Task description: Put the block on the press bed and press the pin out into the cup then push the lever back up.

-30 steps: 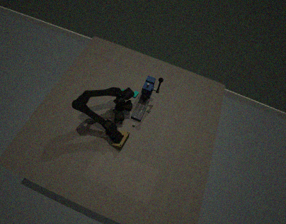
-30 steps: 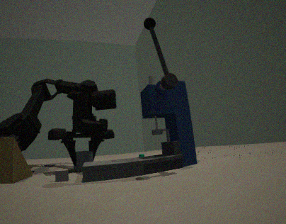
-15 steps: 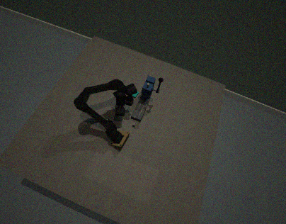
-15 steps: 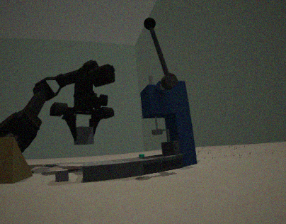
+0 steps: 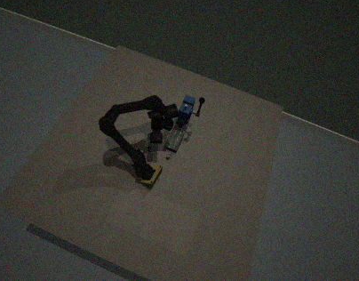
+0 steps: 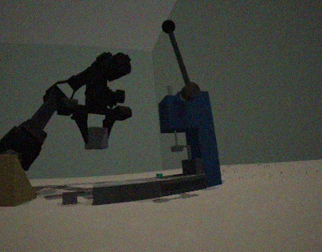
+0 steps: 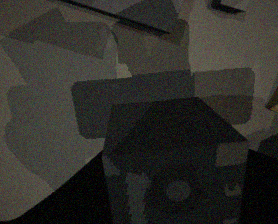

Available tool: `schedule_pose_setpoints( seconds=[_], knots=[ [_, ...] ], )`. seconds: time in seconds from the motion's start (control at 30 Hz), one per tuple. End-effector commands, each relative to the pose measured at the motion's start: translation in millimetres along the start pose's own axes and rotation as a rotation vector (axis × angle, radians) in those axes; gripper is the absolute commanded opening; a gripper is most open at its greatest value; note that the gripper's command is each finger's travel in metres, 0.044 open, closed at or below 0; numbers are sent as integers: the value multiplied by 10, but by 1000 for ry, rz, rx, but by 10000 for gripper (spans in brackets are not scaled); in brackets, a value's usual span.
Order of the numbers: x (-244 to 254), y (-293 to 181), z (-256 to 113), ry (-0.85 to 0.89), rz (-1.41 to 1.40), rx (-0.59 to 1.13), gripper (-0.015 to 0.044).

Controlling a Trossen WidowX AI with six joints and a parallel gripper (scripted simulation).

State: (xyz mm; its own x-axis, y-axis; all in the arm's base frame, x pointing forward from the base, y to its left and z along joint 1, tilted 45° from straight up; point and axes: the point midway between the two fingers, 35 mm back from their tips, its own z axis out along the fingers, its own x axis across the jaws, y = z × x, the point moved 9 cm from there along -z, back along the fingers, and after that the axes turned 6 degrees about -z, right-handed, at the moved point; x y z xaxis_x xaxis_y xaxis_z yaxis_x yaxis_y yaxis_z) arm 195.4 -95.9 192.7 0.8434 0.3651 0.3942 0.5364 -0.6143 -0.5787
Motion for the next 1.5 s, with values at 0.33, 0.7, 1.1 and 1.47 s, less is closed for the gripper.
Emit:
schedule_pose_setpoints(
  seconds=[0.33, 0.7, 1.1, 1.47],
  knots=[
    [-251, 617, -230, -3, -4, -12, 0],
    [-514, 987, -329, 1, -6, -8, 0],
    [-510, 989, -329, -1, 322, -6, 0],
    [-431, 1005, -198, -2, 373, -8, 0]
  ],
)
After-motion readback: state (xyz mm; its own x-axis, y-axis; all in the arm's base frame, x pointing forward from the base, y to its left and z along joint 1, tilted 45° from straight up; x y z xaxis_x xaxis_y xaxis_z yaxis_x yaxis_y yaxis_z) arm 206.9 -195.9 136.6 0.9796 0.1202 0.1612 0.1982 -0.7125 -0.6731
